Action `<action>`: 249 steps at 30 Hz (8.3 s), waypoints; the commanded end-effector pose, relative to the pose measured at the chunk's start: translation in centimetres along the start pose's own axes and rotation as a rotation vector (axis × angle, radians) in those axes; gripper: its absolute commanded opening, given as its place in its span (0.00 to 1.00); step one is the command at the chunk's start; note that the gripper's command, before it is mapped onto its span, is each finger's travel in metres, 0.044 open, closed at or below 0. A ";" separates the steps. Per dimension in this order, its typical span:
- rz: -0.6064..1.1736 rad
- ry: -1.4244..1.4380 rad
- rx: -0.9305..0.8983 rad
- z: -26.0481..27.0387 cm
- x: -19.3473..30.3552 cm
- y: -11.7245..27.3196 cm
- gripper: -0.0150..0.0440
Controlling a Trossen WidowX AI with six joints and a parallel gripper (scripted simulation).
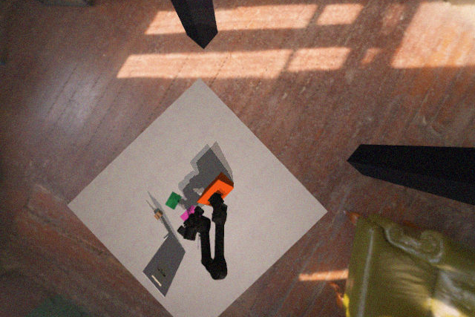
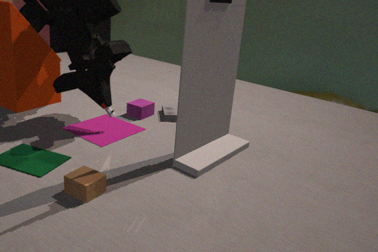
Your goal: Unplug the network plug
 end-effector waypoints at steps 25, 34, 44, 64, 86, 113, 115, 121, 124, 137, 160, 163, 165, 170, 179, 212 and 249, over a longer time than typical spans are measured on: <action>0.001 -0.009 -0.003 1.2 -0.3 -1.3 0.25; -0.001 -0.010 -0.001 1.6 -0.5 -1.7 0.25; -0.004 -0.012 0.002 2.0 -0.7 -2.0 0.25; -0.006 -0.008 0.004 1.9 -0.9 -2.3 0.25; -0.004 -0.008 0.001 1.9 -0.8 -1.3 0.52; 0.003 -0.007 -0.006 1.6 -0.3 0.6 0.52; 0.004 -0.006 -0.007 1.5 -0.2 0.6 0.52; 0.007 -0.005 -0.010 1.3 -0.1 0.8 0.52; 0.008 -0.004 -0.011 1.2 0.0 0.9 0.52; 0.011 -0.003 -0.016 0.7 0.4 1.4 0.52; 0.014 -0.001 -0.021 -0.1 0.8 2.5 0.52; 0.014 -0.001 -0.022 -0.3 0.9 2.7 0.52; 0.014 -0.001 -0.022 -0.3 0.9 2.8 0.52; 0.014 -0.001 -0.022 -0.5 0.9 3.1 0.52; 0.013 -0.001 -0.022 -0.8 1.0 3.6 0.52; 0.007 -0.004 -0.013 -1.9 1.0 5.9 0.52; 0.019 -0.008 -0.022 -5.1 2.4 10.3 0.52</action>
Point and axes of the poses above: the point midway between the two fingers, 35 mm back from their tips, its own y axis back along the fingers, its own z axis across the jaws, x = y × z, the point moved 7 cm from there along y, back along the fingers, and after that the axes turned 14 degrees about y, right-handed, at the moved point
